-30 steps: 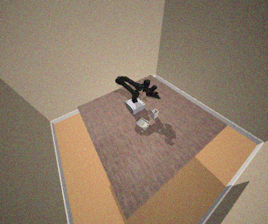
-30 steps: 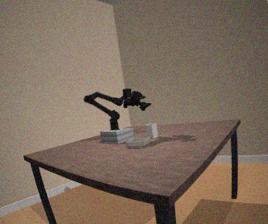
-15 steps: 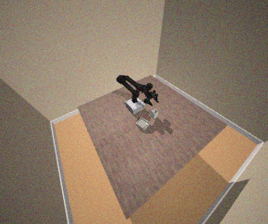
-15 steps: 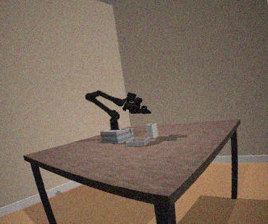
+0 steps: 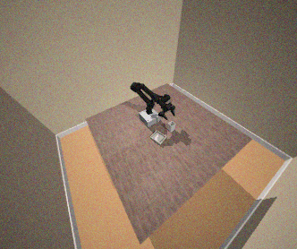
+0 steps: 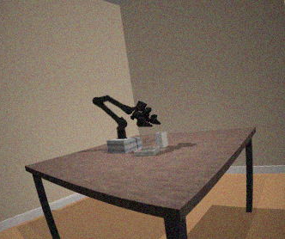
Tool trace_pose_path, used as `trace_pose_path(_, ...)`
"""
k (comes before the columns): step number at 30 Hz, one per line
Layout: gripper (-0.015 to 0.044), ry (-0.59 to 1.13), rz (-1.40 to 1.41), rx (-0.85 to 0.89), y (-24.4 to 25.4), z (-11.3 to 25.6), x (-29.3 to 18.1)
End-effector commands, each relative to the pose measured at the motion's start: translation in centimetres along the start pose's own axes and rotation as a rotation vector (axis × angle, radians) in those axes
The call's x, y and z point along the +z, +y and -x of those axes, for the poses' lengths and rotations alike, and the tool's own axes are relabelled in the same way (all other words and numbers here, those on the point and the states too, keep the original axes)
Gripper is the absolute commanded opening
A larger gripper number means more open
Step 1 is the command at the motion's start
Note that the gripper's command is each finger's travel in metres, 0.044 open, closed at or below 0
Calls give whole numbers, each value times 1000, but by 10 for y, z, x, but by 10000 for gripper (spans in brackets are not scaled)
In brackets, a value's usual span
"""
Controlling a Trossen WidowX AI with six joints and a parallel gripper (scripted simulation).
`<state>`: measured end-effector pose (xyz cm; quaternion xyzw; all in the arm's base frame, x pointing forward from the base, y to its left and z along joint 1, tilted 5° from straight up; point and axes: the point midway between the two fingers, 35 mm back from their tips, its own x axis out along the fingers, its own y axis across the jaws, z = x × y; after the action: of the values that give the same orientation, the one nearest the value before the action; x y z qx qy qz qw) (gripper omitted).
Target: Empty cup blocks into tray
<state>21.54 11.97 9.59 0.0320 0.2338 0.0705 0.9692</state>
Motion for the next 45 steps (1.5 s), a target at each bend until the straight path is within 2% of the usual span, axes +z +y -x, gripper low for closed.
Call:
trace_pose_path(1,440,13,5,-5,0,-6,-11)
trace_pose_path(27,440,26,16,-11,-3,-28,-61)
trace_pose_path(45,440,12,5,-5,-4,-50,-61)
